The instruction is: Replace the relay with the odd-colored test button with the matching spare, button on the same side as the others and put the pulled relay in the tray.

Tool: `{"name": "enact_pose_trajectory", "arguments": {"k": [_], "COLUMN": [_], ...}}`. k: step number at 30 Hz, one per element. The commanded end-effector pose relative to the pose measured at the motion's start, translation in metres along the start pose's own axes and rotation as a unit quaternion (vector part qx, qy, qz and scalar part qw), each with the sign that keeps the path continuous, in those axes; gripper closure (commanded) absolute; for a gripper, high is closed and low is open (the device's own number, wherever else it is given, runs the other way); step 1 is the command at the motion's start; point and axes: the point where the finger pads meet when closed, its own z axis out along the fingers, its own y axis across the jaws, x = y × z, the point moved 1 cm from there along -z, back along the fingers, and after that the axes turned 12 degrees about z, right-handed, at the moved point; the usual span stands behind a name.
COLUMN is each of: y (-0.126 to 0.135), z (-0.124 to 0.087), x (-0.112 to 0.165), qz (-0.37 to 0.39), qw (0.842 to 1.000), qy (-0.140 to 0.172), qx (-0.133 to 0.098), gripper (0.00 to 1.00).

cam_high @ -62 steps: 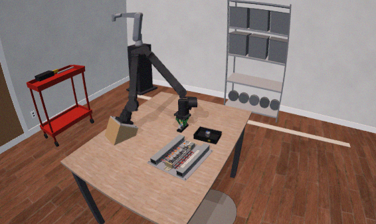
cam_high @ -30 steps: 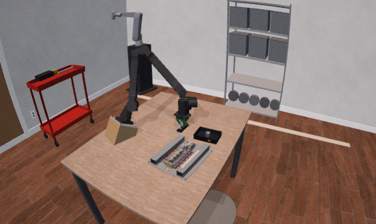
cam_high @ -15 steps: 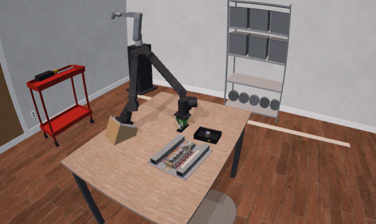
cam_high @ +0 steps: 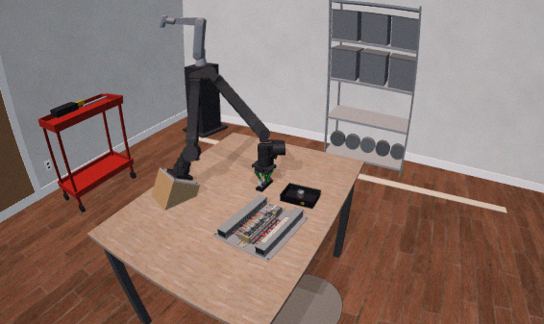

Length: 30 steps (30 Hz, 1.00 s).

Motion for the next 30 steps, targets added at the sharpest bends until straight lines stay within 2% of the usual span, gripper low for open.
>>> {"name": "enact_pose_trajectory", "arguments": {"k": [1, 30], "y": [-0.008, -0.014], "z": [-0.017, -0.038], "x": [-0.019, -0.017], "qz": [-0.011, -0.009], "qw": [1.0, 1.0], "qy": [-0.017, -0.019], "qx": [0.015, 0.021], "gripper": [1.0, 1.0]}}
